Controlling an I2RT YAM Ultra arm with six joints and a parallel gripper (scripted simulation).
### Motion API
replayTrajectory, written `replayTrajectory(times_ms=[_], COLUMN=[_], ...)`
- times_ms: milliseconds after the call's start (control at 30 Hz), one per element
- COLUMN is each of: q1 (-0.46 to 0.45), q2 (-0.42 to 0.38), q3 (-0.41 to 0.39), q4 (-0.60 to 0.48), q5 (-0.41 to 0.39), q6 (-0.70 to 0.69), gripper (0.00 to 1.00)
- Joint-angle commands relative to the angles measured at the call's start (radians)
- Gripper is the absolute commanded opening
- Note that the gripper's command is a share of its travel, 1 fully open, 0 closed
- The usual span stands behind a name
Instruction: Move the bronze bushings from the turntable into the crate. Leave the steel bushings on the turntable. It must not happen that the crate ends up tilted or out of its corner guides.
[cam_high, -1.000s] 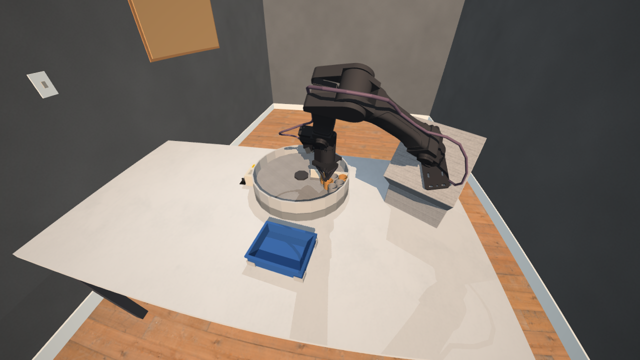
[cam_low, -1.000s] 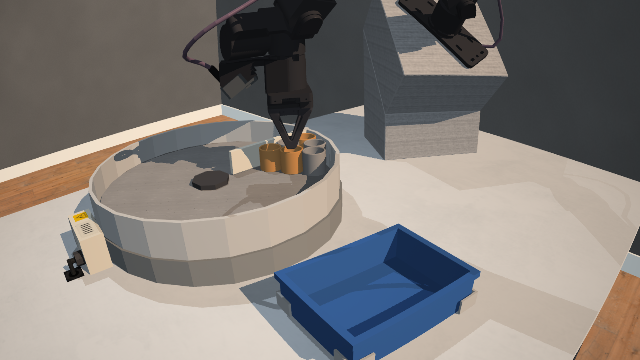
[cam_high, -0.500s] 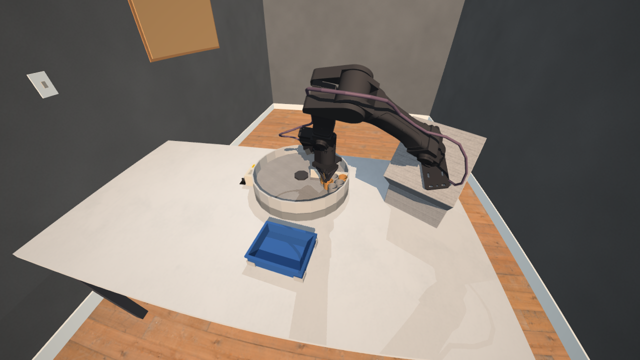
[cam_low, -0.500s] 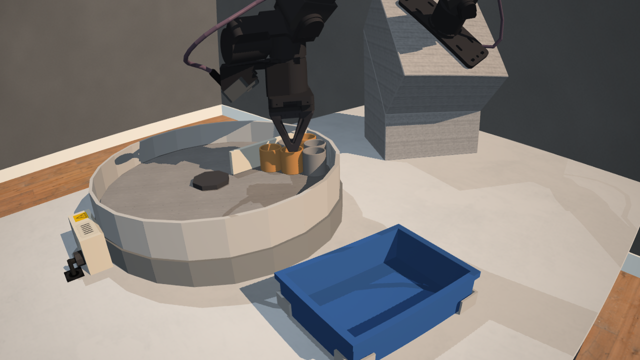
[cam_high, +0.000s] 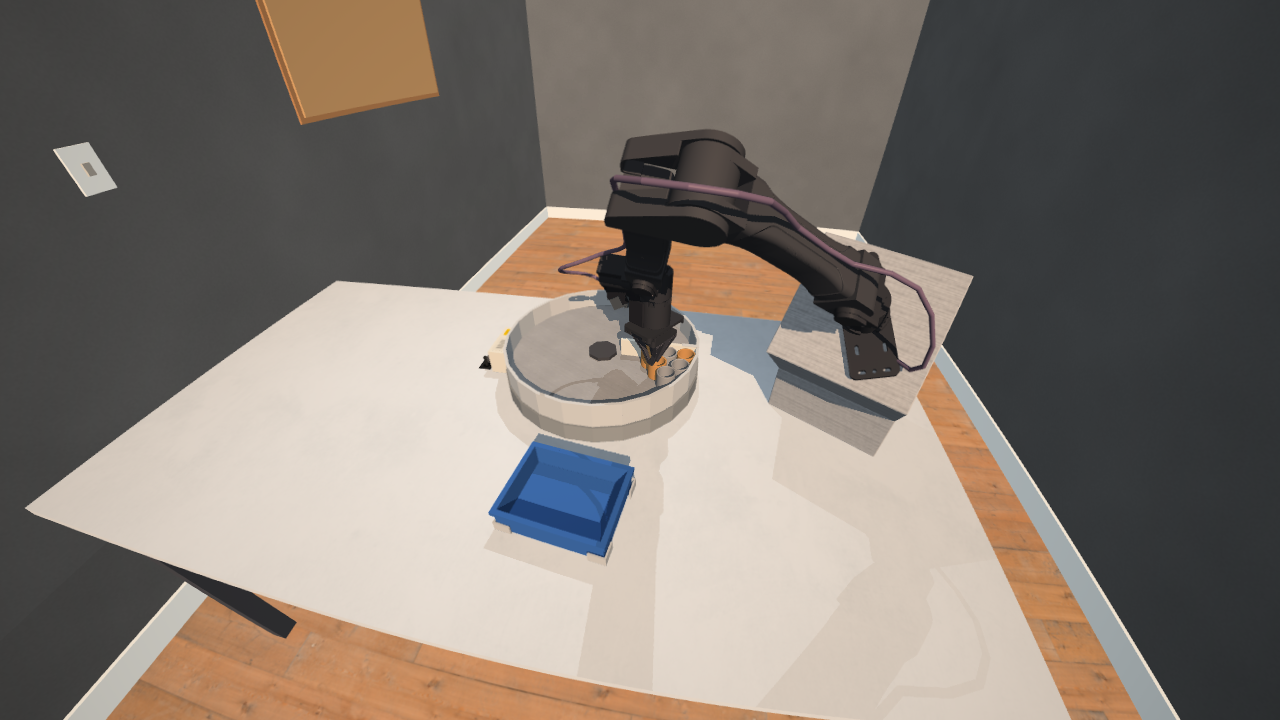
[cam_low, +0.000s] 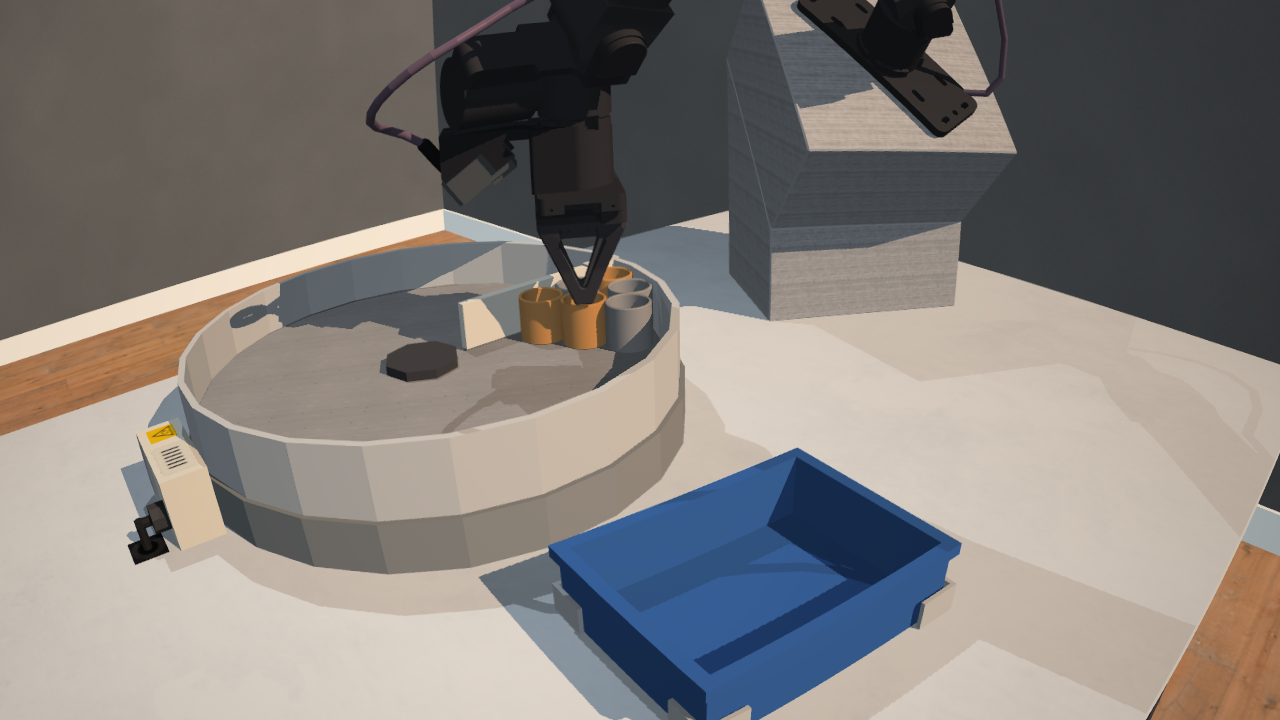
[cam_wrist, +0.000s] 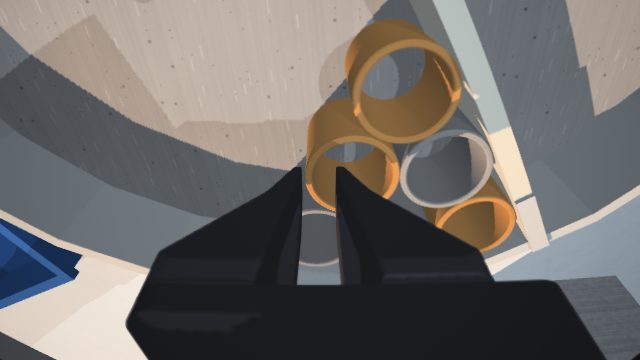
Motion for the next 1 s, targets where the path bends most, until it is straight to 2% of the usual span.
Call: replayTrajectory(times_ms=[0,733,967], q1=[-0.014,-0.014,-0.018], q2=[0.007,0.006,-0.028], q3=[-0.007,-0.007,-0.023], q4=[0.018,0.018,-0.004], q5=[0.006,0.006,0.005], q6=[0.007,0.007,0.002], gripper=[0.15,0.15,0.15])
